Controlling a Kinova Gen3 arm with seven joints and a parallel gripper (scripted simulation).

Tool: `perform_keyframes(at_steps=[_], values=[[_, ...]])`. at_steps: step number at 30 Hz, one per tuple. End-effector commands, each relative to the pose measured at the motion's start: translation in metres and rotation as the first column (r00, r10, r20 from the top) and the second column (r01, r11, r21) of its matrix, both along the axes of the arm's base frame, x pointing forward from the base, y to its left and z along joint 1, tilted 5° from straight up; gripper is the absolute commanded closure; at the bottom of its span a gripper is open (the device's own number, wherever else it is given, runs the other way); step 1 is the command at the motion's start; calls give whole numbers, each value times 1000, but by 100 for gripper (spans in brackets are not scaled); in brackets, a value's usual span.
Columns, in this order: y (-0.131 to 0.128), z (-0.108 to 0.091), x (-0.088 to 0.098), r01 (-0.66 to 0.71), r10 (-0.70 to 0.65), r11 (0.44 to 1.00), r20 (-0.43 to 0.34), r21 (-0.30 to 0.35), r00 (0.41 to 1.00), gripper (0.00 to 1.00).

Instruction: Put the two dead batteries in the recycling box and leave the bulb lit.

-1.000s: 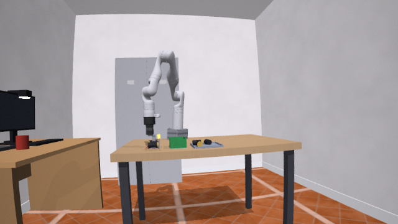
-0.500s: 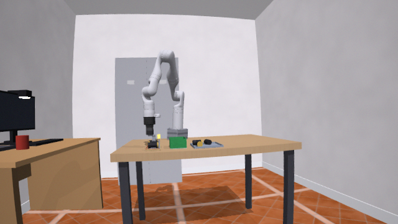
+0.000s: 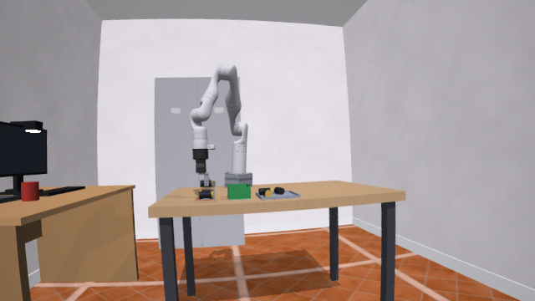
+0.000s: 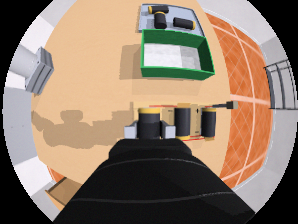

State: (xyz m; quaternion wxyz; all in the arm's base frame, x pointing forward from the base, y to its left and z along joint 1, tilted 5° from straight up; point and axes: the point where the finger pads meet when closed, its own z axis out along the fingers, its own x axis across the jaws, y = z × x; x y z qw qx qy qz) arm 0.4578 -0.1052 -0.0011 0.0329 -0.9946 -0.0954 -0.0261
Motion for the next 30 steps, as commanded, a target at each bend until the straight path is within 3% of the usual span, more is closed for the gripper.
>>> perform_keyframes(at_steps=[1, 9, 16, 18, 22, 30], values=[[0, 6, 4, -2, 2, 1000, 12, -2, 1000, 43], [0, 11, 3, -2, 2, 1000, 12, -2, 1000, 43], [-3, 57, 1, -2, 2, 1000, 12, -2, 1000, 43], [-3, 57, 1, -2, 2, 1000, 12, -2, 1000, 43], [-5, 79, 0, -2, 2, 1000, 12, -2, 1000, 43], [-5, 83, -1, -2, 2, 1000, 12, -2, 1000, 43]])
